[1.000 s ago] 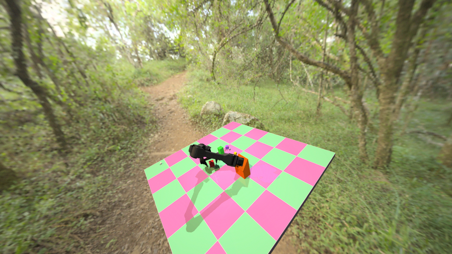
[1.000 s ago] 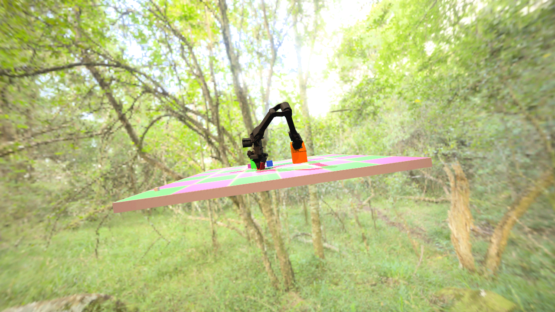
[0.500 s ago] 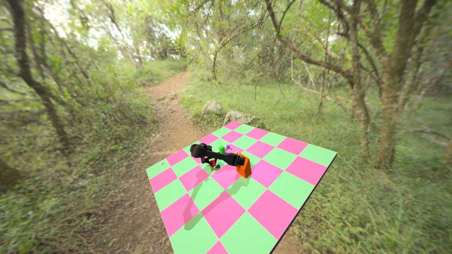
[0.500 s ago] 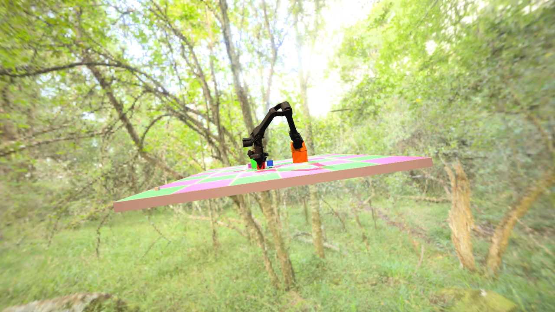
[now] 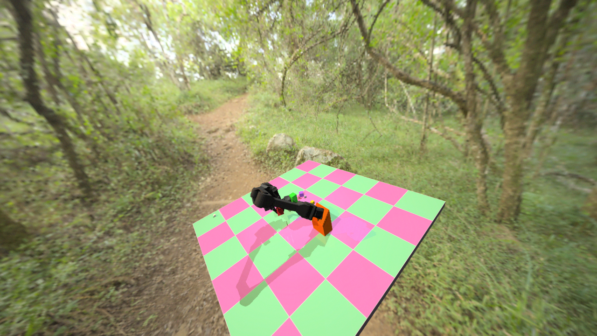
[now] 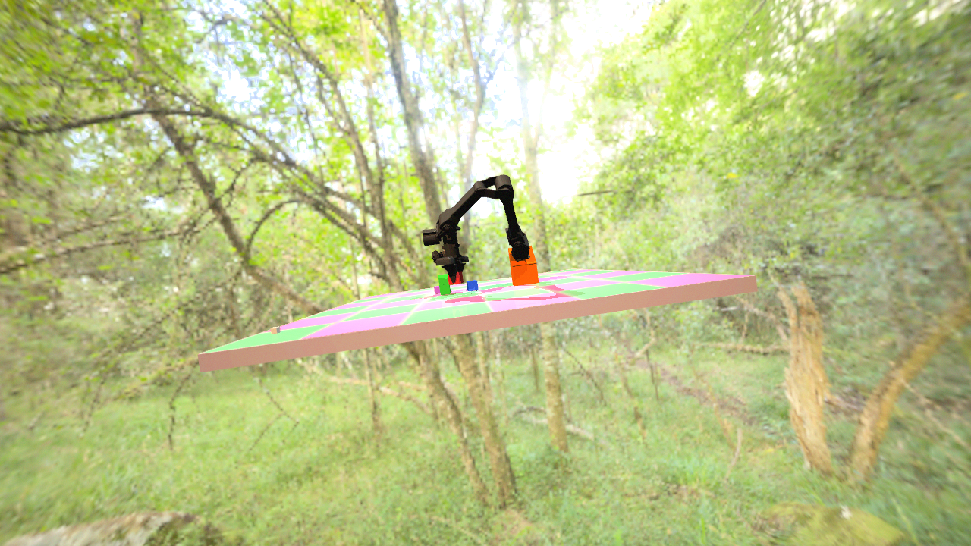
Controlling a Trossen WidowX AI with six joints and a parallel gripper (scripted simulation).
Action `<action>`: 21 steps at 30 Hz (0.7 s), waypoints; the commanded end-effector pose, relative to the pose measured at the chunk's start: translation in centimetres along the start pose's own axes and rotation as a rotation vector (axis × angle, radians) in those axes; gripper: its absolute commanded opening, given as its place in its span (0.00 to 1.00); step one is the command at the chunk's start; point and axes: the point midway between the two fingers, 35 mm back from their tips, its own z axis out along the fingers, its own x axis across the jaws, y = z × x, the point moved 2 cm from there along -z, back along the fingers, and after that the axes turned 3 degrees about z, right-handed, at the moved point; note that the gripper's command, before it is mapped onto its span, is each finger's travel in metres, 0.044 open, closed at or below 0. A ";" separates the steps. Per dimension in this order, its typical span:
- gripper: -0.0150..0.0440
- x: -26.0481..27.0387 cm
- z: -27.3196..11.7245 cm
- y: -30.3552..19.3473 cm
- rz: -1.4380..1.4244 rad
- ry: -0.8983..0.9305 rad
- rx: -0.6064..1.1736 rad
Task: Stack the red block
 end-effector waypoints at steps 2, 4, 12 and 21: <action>0.25 0.2 -2.3 0.0 -0.008 0.005 -0.004; 0.25 0.2 -3.2 0.0 -0.008 0.005 -0.004; 0.25 0.1 -6.8 0.0 -0.007 0.003 -0.004; 0.25 0.1 -7.2 0.1 -0.007 0.003 -0.004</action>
